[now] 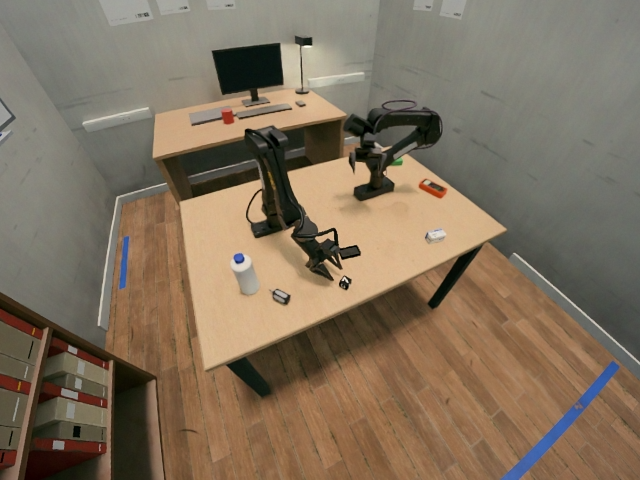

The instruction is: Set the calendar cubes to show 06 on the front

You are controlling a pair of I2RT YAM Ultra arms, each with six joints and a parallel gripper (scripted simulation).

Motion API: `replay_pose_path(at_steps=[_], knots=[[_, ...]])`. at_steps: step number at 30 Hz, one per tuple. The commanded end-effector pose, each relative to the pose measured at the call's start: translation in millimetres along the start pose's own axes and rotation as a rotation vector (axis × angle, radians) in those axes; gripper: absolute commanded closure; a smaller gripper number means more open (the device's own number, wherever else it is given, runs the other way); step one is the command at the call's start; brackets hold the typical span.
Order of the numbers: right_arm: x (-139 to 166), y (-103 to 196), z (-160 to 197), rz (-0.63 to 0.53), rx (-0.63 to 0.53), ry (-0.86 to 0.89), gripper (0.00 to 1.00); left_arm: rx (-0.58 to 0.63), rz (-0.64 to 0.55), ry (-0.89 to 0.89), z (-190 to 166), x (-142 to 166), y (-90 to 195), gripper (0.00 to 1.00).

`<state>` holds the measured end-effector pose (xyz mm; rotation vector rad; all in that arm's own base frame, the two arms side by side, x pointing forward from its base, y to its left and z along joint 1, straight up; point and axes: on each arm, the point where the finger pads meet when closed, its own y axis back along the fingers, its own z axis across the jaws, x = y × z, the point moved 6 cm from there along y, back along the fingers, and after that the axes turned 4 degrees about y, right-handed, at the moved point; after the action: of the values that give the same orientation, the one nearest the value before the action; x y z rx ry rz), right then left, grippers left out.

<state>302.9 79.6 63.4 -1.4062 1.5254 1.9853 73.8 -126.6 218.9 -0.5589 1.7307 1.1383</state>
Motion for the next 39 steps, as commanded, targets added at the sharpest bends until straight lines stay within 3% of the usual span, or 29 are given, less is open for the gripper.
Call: replay_pose_path(at_steps=[1, 39], knots=[[0, 0, 2, -0.021, -0.009, 0.038, 0.45, -0.007, -0.029, 0.01, 1, -10, 4, 0.0], [-9, -45, 1, -0.043, 0.004, 0.041, 0.45, -0.007, -0.029, 0.01, 1, -10, 4, 0.0]])
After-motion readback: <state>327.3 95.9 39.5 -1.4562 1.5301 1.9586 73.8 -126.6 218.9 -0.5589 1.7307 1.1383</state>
